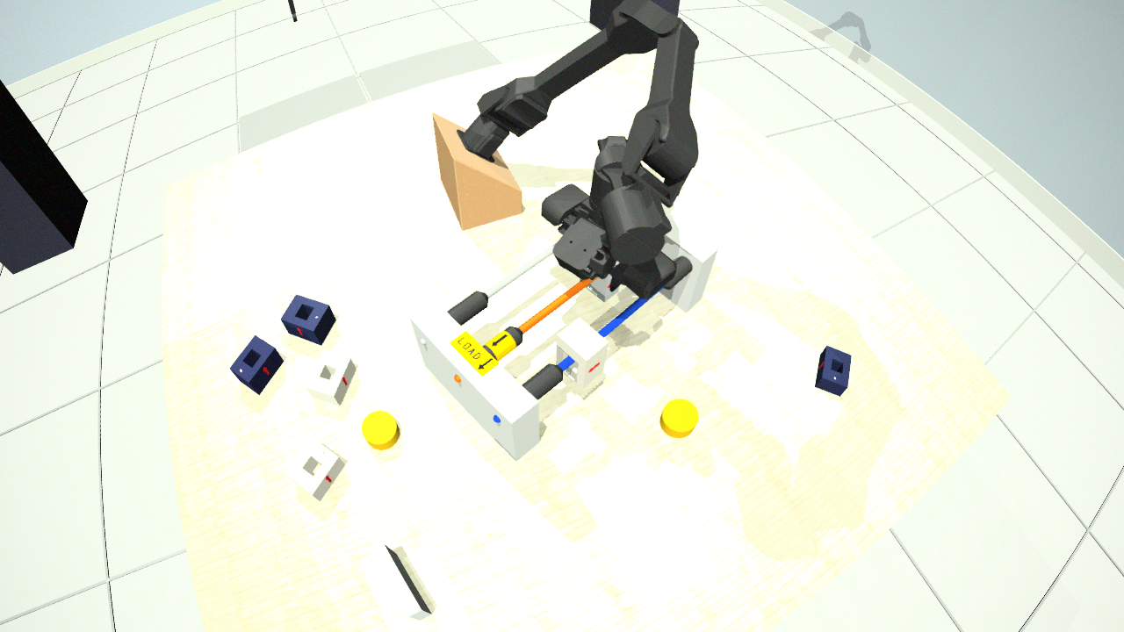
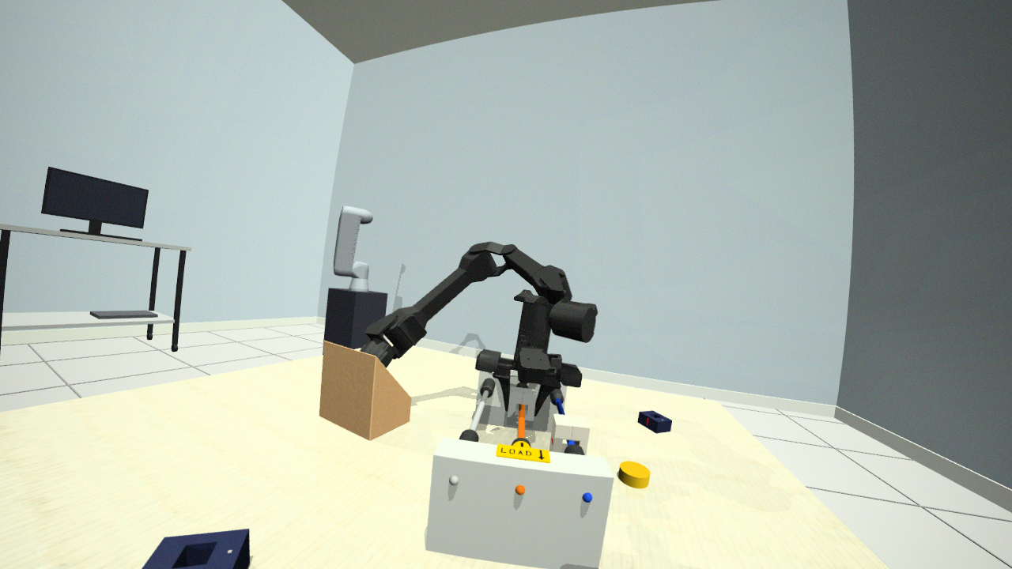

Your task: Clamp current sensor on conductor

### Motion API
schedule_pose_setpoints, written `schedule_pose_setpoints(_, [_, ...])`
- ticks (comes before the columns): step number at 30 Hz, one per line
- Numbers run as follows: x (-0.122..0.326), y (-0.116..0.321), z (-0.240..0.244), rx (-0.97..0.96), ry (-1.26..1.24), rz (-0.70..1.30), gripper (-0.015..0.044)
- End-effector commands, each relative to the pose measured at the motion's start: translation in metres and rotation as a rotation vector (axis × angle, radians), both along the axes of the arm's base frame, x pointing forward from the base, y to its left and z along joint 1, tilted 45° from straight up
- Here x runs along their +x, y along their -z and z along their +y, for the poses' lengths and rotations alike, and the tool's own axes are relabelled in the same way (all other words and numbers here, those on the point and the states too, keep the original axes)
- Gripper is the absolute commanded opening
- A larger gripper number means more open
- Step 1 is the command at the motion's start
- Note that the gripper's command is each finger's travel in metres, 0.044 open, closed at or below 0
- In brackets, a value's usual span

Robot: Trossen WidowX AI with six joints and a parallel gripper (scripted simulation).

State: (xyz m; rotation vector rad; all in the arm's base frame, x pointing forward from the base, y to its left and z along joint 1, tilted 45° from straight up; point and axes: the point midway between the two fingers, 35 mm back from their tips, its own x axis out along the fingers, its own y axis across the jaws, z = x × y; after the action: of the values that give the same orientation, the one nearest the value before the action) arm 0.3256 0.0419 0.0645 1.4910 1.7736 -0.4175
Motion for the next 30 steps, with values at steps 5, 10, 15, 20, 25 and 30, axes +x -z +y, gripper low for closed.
schedule_pose_setpoints(5, [0.0007, 0.0009, 0.0011, -0.001, -0.004, -0.004, 0.0026])
schedule_pose_setpoints(10, [0.0007, 0.0009, 0.0011, -0.001, -0.004, -0.004, 0.0157])
schedule_pose_setpoints(15, [0.0007, 0.0009, 0.0011, -0.001, -0.004, -0.004, 0.0253])
schedule_pose_setpoints(20, [0.0007, 0.0009, 0.0011, -0.001, -0.004, -0.004, 0.0253])
schedule_pose_setpoints(25, [0.0007, 0.0009, 0.0011, -0.001, -0.004, -0.004, 0.0253])
schedule_pose_setpoints(30, [0.0007, 0.0009, 0.0011, -0.001, -0.004, -0.004, 0.0253])
